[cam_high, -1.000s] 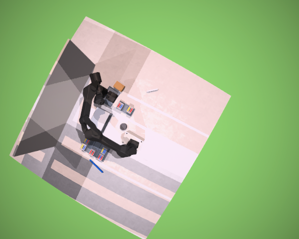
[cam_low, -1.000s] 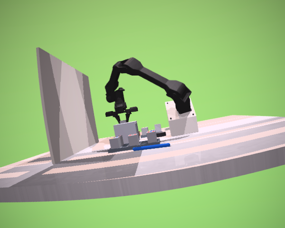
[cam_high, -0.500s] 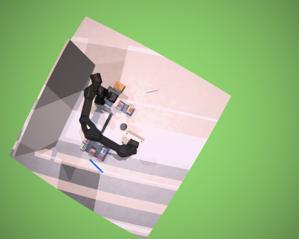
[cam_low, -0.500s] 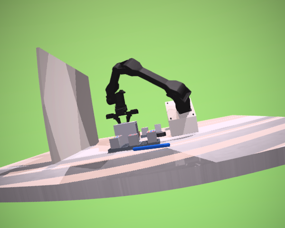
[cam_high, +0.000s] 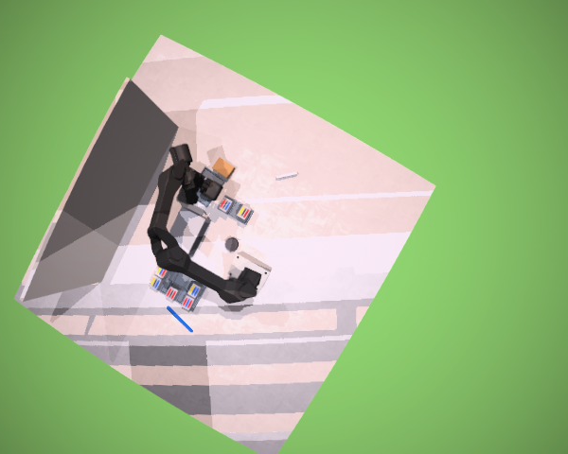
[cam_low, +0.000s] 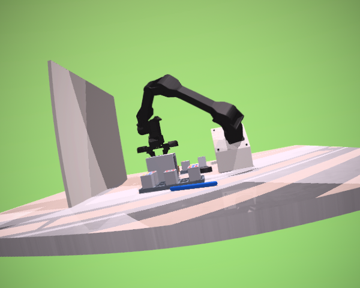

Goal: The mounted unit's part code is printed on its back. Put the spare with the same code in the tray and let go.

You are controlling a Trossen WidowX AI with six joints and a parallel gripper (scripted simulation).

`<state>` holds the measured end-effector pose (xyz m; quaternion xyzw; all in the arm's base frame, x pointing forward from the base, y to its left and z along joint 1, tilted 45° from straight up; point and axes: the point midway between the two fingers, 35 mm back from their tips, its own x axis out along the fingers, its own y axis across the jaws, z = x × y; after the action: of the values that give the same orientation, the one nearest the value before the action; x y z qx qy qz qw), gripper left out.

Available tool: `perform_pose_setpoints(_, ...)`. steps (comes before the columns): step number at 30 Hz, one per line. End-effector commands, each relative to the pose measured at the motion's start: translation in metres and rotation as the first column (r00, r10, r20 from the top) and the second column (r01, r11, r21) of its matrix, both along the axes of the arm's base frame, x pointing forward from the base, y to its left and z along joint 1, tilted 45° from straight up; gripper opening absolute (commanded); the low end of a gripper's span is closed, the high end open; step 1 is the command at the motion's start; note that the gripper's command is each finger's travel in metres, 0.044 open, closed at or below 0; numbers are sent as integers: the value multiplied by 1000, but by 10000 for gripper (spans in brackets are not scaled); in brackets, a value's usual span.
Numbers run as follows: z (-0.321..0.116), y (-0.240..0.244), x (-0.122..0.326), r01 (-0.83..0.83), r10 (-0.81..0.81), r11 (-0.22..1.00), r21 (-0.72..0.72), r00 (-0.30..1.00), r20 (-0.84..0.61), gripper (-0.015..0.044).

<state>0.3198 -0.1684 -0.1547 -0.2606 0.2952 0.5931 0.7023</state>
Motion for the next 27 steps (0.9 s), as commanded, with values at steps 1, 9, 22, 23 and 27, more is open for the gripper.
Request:
perform_pose_setpoints(1,-3,3,0,8,-8,1000,5,1000,-2,0)
perform_pose_setpoints(9,-7,9,0,7,-7,1000,6,1000,-2,0)
perform_pose_setpoints(22,-15,18,-1,7,-7,1000,8,1000,-2,0)
perform_pose_setpoints(23,-16,19,-1,7,-7,1000,8,1000,-2,0)
perform_pose_setpoints(27,-18,22,-1,7,-7,1000,9,1000,-2,0)
